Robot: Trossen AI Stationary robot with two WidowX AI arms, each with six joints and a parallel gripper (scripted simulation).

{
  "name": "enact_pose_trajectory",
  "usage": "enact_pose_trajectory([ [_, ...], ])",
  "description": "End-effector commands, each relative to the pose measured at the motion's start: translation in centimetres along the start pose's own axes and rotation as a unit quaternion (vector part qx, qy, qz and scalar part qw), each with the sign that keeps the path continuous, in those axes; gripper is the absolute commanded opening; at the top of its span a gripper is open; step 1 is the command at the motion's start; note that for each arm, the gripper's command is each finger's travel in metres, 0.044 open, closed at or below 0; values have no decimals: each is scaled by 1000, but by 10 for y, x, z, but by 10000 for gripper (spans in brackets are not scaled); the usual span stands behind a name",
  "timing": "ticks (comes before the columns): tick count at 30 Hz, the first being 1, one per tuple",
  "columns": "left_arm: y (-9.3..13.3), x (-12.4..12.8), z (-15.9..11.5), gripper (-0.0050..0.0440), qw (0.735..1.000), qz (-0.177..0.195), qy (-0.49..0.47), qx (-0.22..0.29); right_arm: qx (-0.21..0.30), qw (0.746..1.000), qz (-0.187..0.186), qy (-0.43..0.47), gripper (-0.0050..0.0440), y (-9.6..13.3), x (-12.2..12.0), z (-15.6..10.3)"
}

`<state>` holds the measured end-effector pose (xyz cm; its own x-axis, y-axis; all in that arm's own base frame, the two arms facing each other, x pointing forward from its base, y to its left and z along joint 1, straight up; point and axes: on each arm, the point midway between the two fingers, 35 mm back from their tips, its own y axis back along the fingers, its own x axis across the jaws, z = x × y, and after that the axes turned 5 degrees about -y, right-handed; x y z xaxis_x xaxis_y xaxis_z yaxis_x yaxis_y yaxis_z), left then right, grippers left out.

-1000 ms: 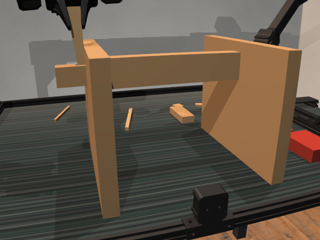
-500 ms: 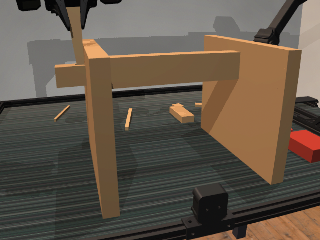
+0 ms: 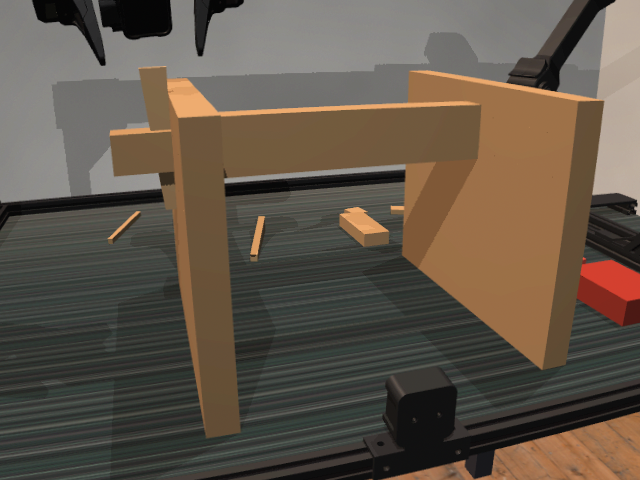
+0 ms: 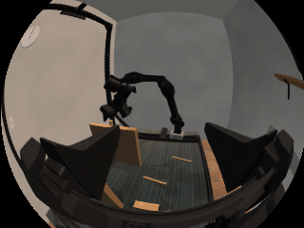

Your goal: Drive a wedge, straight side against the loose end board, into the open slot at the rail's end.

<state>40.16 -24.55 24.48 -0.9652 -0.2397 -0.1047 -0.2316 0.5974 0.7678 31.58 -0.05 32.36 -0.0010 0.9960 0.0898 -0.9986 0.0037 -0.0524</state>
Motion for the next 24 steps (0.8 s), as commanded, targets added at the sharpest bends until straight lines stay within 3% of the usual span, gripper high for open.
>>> enact_pose_trajectory([
  [1,0,0,0,440,1000,0,0,0,0,1000,0,0,440,0,0,0],
  [7,32,31,-38,440,1000,20,13,4,0,1000,0,0,440,0,0,0],
  [12,26,26,-33,416,1000,12,-1,0,0,1000,0,0,440,0,0,0],
  [14,21,25,-31,368,997,-9,-74,-34,0,1000,0,0,440,0,0,0],
  [19,14,22,-25,248,939,-57,-299,-161,0,1000,0,0,440,0,0,0],
  [24,16,20,-26,128,837,-65,-472,-268,0,1000,0,0,440,0,0,0],
])
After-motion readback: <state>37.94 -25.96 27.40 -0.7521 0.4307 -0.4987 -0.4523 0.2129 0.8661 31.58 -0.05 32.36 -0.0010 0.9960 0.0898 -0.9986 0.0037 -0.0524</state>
